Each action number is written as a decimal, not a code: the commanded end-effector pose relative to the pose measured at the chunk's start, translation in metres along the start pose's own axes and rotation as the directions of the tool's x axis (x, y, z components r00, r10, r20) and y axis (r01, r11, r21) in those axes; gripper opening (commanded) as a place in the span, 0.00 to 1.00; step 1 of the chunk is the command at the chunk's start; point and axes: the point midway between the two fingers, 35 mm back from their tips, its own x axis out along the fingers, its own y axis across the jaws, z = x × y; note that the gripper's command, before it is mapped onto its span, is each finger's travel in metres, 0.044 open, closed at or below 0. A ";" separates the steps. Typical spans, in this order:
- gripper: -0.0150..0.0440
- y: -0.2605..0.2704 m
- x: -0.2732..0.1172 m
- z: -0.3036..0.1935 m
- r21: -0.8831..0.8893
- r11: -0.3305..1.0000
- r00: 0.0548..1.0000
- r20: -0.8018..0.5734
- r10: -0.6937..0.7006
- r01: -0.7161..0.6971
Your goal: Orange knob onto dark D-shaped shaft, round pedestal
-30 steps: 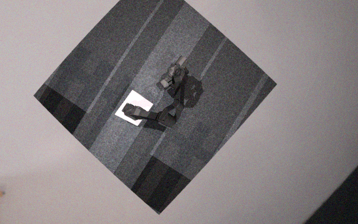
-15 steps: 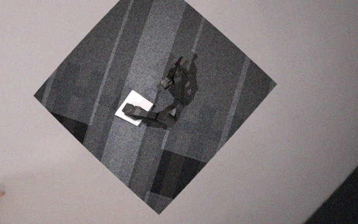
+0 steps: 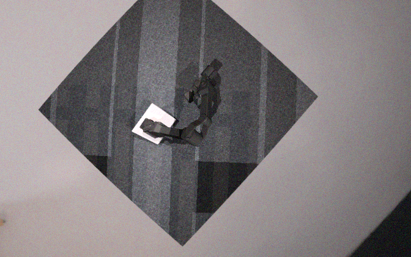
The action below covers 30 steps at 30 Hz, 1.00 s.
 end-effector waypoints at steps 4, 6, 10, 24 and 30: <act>0.48 0.000 0.000 0.000 0.001 1.000 1.000 0.000 0.000 0.000; 0.57 0.000 0.000 0.000 0.001 1.000 1.000 0.000 0.000 0.000; 0.74 0.000 0.000 0.000 0.001 1.000 1.000 0.000 0.000 0.000; 1.00 0.002 -0.012 -0.001 0.001 1.000 1.000 -0.003 0.000 0.000; 1.00 0.000 -0.096 -0.001 0.000 1.000 1.000 -0.004 -0.001 0.001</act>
